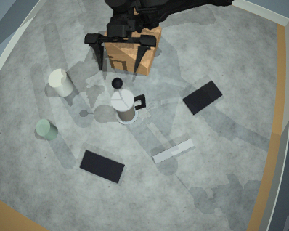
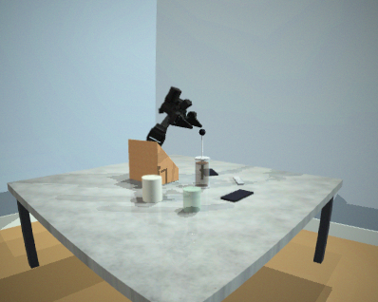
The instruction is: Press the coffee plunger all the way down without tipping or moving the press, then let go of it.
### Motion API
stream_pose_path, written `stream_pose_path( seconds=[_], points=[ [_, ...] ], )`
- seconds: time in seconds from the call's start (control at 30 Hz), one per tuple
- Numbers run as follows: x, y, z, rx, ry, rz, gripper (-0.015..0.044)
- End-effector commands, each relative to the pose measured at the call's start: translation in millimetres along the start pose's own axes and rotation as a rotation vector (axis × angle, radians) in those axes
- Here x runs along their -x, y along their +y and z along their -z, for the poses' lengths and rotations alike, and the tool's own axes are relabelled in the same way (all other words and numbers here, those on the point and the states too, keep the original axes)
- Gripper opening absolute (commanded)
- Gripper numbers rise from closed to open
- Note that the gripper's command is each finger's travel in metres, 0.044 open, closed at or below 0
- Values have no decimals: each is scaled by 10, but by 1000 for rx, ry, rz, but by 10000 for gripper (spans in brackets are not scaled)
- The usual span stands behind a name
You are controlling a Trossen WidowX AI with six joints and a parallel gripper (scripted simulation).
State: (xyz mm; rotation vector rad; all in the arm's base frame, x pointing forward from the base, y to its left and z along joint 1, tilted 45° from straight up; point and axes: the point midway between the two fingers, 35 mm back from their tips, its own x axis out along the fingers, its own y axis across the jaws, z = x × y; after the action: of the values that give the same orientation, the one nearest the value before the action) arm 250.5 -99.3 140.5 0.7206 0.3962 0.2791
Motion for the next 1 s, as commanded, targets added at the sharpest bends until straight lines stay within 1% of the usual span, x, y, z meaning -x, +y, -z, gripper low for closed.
stream_pose_path(
  seconds=[0.0,0.73,0.97],
  points=[
    [-50,-1,6,2,2,3,440],
    [-380,19,4,2,-5,-2,440],
    [-380,19,4,2,-5,-2,256]
  ],
)
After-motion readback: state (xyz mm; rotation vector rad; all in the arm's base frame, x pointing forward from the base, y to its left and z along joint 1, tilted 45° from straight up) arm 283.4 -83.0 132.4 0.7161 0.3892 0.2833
